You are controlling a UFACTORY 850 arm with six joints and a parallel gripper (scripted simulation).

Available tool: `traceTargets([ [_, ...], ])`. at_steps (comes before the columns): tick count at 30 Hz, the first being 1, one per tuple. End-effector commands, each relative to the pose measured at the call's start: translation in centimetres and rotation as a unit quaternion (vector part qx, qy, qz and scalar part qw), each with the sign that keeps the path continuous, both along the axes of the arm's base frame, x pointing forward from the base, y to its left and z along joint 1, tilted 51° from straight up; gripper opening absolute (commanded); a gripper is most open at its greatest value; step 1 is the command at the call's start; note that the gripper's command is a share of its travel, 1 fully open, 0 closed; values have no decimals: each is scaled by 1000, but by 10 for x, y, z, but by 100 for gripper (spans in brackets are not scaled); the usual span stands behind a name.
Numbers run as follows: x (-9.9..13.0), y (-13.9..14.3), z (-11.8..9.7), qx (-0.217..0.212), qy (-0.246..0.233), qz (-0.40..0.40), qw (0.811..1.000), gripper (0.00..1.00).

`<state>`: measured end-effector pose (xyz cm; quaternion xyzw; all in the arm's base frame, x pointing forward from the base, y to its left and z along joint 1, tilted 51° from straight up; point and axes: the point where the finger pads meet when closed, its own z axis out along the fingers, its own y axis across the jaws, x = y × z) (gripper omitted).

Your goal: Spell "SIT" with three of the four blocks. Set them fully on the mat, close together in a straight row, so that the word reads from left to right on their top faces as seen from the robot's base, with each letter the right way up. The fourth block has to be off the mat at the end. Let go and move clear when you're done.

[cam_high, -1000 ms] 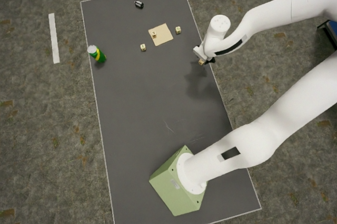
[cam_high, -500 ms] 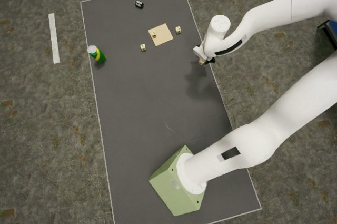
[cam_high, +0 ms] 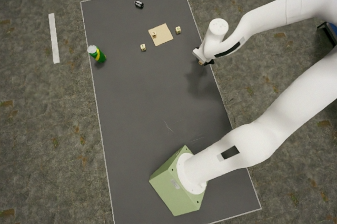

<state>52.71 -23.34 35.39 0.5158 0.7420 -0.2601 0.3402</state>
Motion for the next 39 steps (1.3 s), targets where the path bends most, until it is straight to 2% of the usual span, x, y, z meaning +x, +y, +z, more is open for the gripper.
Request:
traceTargets([
  [1,3,-6,-5,0,-1,0,1000,69],
  [39,4,-11,-9,0,-1,0,1000,69],
])
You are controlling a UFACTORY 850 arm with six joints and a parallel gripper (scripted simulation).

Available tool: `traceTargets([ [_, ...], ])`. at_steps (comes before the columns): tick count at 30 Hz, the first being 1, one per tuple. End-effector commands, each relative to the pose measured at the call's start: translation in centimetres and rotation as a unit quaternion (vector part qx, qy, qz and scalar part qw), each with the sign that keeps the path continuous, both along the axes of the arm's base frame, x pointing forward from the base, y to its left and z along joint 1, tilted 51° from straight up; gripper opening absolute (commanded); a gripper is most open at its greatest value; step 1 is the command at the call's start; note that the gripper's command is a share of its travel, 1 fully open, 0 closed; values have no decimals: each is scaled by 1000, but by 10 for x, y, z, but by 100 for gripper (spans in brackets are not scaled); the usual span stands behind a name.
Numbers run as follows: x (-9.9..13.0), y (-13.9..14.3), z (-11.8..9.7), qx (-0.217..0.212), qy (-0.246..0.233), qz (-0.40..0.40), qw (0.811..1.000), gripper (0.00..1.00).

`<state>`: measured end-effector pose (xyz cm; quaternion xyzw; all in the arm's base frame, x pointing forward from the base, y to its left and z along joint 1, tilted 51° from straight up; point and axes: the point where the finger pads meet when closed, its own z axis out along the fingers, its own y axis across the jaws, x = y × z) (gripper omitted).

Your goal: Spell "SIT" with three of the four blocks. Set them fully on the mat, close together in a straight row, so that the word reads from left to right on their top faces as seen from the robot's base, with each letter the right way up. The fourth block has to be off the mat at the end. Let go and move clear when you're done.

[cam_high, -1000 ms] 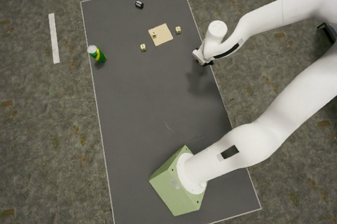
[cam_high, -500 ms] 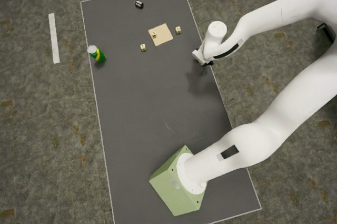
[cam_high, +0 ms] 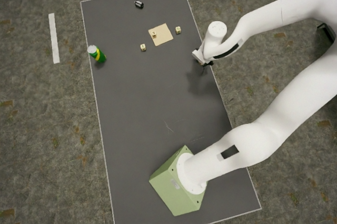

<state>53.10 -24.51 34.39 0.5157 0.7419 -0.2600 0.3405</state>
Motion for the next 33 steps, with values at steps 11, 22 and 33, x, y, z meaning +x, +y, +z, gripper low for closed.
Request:
traceTargets([
  [11,0,0,1,0,-1,0,1000,48],
  [22,0,0,1,0,-1,0,1000,48],
  [33,0,0,1,0,-1,0,1000,28],
])
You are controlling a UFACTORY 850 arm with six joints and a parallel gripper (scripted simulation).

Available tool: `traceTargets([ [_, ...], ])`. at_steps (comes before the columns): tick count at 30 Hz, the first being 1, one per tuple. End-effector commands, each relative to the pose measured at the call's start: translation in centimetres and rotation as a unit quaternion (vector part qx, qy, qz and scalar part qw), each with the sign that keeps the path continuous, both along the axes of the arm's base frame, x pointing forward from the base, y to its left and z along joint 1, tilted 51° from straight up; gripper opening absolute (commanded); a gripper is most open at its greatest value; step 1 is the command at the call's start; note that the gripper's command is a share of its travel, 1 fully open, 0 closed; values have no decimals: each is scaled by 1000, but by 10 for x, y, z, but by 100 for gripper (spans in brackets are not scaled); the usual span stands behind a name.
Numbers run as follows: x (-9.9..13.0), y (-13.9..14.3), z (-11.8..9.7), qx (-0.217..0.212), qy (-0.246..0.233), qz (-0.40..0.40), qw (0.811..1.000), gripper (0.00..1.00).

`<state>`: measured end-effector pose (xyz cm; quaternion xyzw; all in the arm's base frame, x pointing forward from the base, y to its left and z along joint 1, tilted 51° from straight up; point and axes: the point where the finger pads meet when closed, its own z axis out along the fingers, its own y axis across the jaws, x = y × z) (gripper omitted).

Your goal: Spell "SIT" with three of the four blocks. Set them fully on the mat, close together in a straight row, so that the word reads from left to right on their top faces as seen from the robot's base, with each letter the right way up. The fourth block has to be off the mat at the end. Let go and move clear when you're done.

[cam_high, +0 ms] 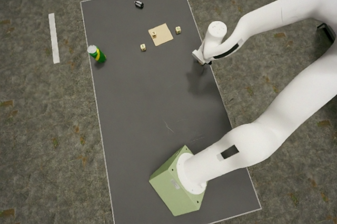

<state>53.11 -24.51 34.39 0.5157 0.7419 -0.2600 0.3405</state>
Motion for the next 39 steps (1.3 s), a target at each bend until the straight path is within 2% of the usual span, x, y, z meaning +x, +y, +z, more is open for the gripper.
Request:
traceTargets([
  [1,0,0,1,0,-1,0,1000,28],
  [29,0,1,2,0,-1,0,1000,28],
  [35,-3,11,10,0,-1,0,1000,28],
  [39,-9,30,26,0,-1,0,1000,28],
])
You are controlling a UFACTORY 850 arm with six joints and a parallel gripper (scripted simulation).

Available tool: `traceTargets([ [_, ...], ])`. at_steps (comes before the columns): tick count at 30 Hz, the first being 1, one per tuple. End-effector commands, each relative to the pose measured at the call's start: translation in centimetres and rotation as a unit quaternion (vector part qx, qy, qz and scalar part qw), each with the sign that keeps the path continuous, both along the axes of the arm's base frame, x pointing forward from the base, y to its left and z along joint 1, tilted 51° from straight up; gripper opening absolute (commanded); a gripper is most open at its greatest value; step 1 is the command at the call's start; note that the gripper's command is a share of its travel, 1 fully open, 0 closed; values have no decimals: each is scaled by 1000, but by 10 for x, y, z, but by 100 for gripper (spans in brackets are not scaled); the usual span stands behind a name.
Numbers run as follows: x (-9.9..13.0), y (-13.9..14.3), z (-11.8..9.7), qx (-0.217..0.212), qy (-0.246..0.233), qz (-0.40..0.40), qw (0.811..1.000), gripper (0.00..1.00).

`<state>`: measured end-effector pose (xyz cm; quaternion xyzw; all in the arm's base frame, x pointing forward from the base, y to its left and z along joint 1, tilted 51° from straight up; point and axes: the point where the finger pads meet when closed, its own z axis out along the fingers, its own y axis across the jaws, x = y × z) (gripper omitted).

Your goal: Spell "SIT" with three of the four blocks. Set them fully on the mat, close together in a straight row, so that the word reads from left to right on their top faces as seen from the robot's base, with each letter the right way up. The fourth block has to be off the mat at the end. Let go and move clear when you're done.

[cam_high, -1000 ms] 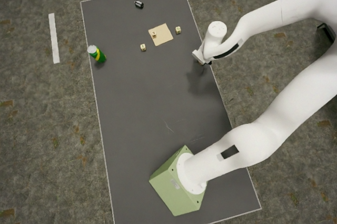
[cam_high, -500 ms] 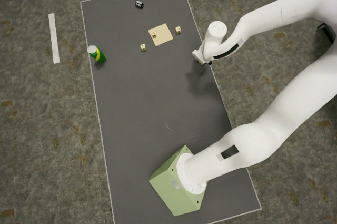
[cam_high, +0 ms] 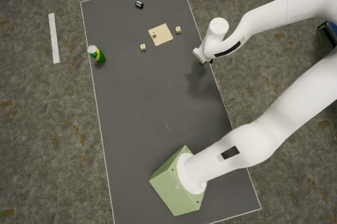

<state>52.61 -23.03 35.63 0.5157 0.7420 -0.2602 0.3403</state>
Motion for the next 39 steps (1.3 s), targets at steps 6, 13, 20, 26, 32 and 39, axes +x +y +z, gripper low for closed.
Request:
traceTargets([
  [6,-15,47,41,0,-1,0,1000,28],
  [13,-18,59,51,0,-1,0,1000,28],
  [20,-19,59,51,0,-1,0,1000,28],
  [26,-2,62,56,1,-10,-7,1000,28],
  [32,56,76,66,6,-41,-32,999,28],
  [39,132,101,69,16,-84,-67,994,28],
])
